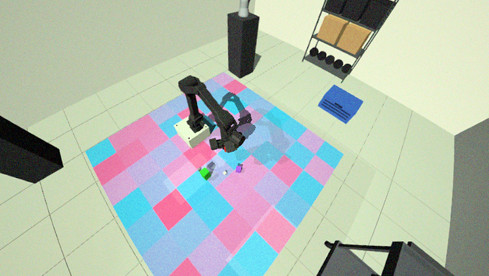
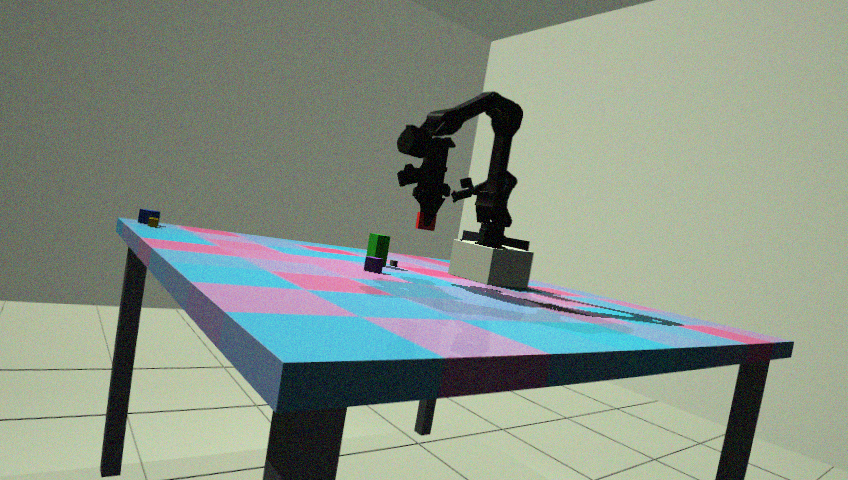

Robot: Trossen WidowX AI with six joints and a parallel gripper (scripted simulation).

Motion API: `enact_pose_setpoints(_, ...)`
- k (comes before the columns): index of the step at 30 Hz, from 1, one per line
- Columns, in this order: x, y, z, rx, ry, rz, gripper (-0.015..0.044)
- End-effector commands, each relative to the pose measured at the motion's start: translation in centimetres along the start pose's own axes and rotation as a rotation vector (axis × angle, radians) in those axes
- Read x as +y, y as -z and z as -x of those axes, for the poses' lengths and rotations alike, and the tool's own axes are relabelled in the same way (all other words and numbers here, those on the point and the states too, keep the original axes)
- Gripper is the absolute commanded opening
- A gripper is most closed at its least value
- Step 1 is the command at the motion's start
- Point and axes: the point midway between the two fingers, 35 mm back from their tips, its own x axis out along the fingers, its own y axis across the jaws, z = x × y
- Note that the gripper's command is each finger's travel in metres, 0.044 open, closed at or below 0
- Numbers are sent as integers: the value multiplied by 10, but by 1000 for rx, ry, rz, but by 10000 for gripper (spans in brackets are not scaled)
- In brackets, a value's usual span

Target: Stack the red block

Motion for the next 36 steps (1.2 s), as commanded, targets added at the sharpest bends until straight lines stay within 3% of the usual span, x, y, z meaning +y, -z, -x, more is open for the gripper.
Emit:
enact_pose_setpoints(1,-11,-12,0,2,0,5,0)
enact_pose_setpoints(36,-161,-90,6,-26,27,43,0)
